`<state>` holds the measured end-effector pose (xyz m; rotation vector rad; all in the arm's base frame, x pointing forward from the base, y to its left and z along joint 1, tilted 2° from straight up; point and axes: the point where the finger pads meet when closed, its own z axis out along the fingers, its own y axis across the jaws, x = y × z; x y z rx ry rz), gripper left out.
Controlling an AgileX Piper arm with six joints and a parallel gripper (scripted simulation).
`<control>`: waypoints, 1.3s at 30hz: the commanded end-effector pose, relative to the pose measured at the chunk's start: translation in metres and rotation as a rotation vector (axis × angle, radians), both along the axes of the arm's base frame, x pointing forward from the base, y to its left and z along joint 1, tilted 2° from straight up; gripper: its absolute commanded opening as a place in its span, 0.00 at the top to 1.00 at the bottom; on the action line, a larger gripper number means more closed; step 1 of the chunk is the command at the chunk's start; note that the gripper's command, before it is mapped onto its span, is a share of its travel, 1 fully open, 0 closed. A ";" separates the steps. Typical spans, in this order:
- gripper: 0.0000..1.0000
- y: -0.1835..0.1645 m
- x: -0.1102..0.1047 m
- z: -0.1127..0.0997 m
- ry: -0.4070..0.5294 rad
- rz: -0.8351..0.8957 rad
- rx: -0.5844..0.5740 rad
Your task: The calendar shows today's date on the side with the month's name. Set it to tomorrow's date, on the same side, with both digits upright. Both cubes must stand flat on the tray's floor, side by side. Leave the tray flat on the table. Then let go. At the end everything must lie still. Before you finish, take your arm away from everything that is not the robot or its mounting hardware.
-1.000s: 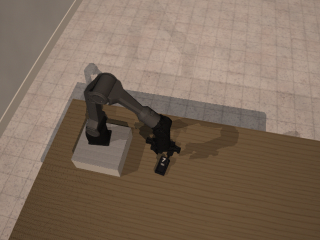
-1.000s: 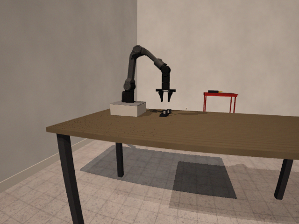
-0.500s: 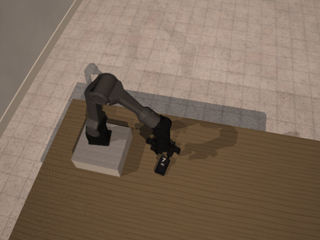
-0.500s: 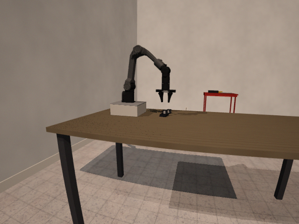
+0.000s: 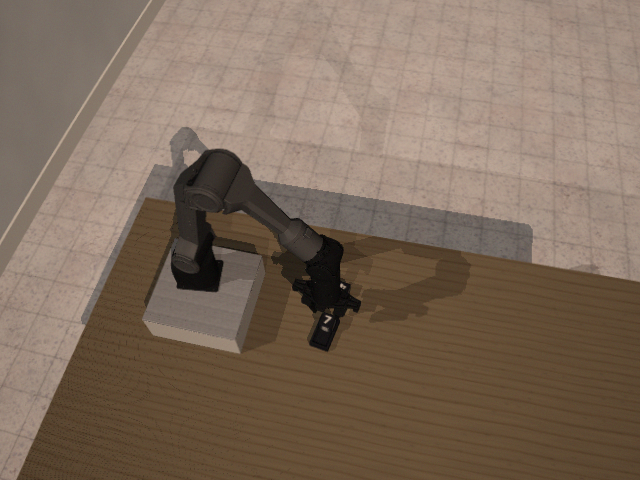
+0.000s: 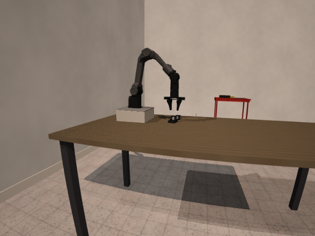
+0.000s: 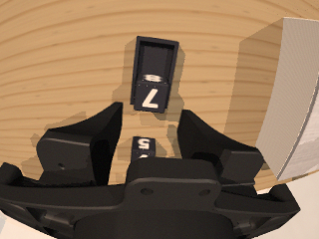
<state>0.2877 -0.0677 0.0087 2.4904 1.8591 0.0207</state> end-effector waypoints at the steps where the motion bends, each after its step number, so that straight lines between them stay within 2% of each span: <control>1: 0.36 0.000 0.000 -0.005 0.003 0.001 0.000; 21: 0.36 0.000 0.001 -0.028 0.002 0.001 0.000; 39: 0.36 0.000 0.001 -0.031 0.001 0.001 0.000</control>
